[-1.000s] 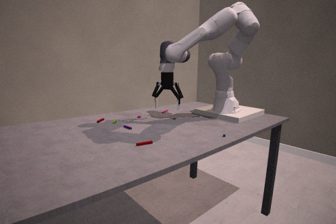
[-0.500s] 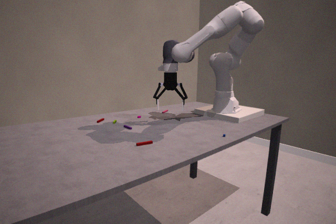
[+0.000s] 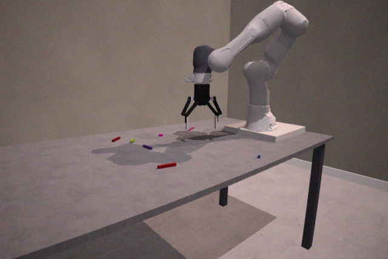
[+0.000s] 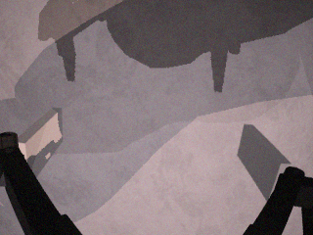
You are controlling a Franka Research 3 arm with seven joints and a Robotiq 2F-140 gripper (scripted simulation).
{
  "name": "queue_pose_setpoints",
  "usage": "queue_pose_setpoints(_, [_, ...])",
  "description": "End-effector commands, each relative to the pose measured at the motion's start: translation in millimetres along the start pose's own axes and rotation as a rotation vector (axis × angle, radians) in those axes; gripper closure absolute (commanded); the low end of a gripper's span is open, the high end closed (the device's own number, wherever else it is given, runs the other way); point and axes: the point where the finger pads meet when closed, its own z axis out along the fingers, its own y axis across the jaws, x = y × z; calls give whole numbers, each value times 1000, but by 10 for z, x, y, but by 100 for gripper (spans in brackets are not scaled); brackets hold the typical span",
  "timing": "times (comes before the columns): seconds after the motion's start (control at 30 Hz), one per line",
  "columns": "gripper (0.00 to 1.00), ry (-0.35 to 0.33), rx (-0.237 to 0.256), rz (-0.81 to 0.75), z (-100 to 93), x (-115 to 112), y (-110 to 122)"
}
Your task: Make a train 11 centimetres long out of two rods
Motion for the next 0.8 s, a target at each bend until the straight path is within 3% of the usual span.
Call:
queue_pose_setpoints(0.0, [0,0,13,-167,-10,-75,19])
queue_pose_setpoints(0.77, [0,4,13,-685,-8,-742,370])
